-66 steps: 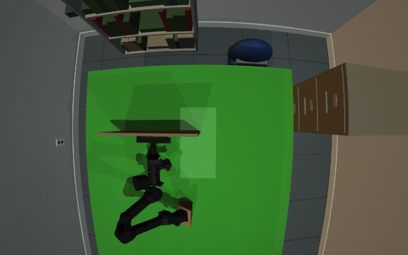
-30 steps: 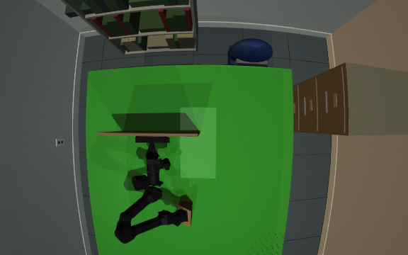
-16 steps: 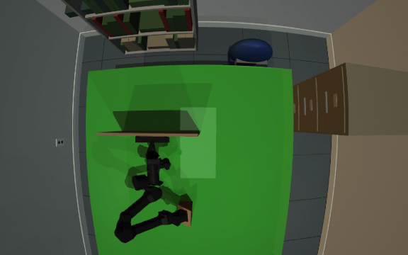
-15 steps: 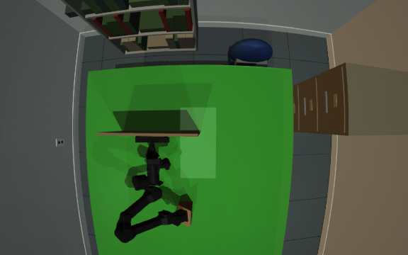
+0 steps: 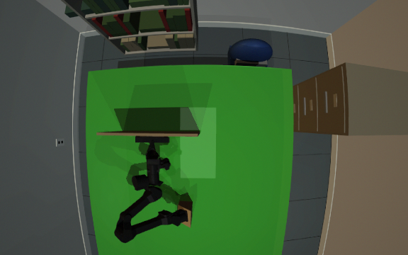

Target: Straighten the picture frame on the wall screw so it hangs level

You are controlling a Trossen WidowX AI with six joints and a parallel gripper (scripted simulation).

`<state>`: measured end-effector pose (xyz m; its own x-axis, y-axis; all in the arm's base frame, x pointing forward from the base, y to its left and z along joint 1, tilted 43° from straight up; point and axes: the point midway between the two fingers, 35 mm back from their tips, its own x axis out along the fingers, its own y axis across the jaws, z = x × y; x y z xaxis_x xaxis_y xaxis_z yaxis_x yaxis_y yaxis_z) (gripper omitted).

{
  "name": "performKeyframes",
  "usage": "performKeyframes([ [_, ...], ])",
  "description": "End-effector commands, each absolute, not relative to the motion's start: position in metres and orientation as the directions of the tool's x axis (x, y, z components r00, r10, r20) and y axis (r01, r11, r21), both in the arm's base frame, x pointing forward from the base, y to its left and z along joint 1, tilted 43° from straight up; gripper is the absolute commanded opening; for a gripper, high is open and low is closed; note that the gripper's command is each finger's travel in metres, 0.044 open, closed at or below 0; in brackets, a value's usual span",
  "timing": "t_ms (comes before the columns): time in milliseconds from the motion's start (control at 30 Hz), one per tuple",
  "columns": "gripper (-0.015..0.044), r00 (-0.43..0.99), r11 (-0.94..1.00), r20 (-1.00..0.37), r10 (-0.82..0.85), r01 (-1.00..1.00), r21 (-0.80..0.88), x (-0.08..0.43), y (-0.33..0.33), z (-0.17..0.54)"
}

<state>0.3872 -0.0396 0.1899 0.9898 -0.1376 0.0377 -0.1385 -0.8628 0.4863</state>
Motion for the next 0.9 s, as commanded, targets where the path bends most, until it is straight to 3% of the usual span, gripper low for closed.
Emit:
performKeyframes([
  [0,0.0000,0.990,-0.840,0.038,-0.136,-0.135,0.526,0.3872,-0.0391,0.1898],
  [867,0.0000,0.990,-0.755,0.037,-0.136,-0.128,0.643,0.3866,-0.0408,0.1914],
])
